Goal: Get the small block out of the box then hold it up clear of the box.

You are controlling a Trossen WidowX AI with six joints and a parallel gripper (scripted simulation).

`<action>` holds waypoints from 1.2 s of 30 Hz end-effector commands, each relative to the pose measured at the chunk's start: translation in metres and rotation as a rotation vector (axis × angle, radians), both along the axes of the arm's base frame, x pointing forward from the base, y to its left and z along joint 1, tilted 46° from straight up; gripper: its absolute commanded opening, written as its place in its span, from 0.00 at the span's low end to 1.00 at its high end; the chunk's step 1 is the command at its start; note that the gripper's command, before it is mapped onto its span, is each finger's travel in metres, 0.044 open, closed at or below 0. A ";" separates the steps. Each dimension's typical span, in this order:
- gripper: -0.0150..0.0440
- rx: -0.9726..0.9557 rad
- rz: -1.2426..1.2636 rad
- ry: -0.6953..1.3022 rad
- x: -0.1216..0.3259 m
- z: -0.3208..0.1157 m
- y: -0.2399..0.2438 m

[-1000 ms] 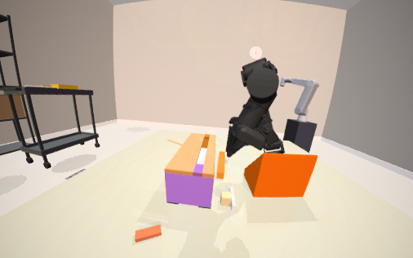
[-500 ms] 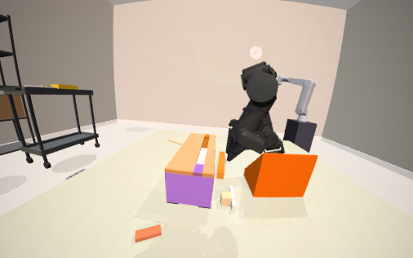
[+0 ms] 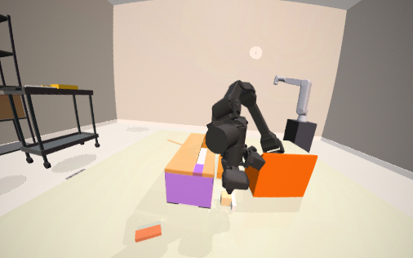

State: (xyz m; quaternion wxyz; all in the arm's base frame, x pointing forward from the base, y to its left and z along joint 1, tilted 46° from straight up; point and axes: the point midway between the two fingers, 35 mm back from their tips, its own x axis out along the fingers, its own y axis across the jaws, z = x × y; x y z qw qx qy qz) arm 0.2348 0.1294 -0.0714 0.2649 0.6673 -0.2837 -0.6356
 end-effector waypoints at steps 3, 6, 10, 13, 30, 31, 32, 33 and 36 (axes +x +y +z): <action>0.74 0.006 0.001 0.007 0.000 -0.005 -0.003; 0.74 0.006 0.001 0.007 0.000 -0.009 -0.007; 0.74 0.006 0.002 0.006 0.001 -0.014 -0.011; 0.74 0.006 0.002 0.006 0.001 -0.017 -0.014; 0.74 0.004 0.001 0.006 0.002 -0.036 -0.034; 0.74 0.004 0.001 0.006 0.002 -0.037 -0.035; 0.74 0.004 0.001 0.006 0.002 -0.038 -0.036; 0.74 0.004 0.001 0.006 0.002 -0.039 -0.037; 0.74 0.003 0.001 0.006 0.002 -0.042 -0.041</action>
